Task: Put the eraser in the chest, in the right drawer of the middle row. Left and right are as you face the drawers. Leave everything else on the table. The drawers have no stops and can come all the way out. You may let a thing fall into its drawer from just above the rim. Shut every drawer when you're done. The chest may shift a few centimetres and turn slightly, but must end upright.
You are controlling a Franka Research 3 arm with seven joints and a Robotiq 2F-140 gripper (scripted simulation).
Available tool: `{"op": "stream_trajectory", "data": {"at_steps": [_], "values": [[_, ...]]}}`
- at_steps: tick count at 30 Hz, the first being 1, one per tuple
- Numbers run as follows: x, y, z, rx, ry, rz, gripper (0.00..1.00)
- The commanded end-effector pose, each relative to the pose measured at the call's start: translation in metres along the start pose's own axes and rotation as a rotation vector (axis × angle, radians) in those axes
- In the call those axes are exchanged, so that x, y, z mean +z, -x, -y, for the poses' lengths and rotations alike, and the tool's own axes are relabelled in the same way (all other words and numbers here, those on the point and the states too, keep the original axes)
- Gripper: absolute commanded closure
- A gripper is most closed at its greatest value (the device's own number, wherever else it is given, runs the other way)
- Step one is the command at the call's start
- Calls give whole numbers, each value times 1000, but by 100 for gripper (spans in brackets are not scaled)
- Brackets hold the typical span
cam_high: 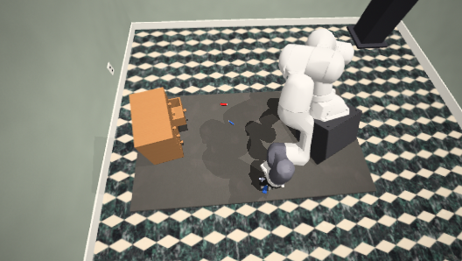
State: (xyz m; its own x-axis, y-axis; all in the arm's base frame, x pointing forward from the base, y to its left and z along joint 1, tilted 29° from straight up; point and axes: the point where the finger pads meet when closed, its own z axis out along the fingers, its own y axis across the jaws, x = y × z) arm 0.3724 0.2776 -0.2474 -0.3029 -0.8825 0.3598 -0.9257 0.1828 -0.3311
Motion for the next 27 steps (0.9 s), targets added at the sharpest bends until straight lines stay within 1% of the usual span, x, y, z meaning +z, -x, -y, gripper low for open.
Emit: {"op": "stream_trajectory", "data": {"at_steps": [1, 17, 27], "values": [[0, 0, 1, 7, 1, 1, 69], [1, 0, 1, 7, 1, 1, 69], [14, 0, 1, 7, 1, 1, 69]]}}
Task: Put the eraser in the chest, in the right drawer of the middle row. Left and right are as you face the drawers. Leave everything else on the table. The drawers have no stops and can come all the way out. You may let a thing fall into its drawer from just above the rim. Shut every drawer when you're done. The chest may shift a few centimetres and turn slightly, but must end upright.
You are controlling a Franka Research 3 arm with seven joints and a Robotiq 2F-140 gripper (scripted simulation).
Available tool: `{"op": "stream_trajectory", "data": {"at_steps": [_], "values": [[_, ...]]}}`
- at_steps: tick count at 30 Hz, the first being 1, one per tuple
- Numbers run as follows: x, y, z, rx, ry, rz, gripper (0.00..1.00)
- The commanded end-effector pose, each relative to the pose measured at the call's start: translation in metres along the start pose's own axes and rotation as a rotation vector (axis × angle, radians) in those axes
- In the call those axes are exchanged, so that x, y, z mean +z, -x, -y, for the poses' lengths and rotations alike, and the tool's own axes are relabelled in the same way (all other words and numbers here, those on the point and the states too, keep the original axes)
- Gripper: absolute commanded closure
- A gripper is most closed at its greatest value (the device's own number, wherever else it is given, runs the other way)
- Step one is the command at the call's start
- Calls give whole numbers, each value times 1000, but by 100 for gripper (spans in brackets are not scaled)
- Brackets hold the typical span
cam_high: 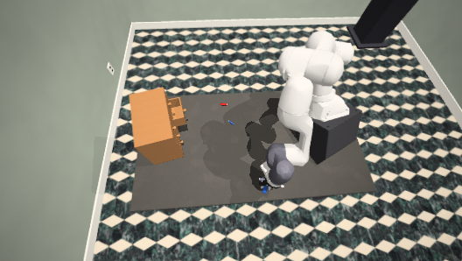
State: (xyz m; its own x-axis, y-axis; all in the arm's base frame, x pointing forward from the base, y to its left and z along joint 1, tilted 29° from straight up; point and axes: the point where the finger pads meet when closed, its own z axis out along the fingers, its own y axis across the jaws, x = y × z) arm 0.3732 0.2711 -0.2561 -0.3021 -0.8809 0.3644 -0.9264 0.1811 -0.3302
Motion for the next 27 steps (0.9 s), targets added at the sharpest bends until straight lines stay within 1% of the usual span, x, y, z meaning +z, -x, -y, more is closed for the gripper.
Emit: {"op": "stream_trajectory", "data": {"at_steps": [1, 6, 27], "values": [[5, 2, 2, 9, 0, 6, 69], [9, 2, 2, 9, 0, 6, 69], [9, 2, 2, 9, 0, 6, 69]]}}
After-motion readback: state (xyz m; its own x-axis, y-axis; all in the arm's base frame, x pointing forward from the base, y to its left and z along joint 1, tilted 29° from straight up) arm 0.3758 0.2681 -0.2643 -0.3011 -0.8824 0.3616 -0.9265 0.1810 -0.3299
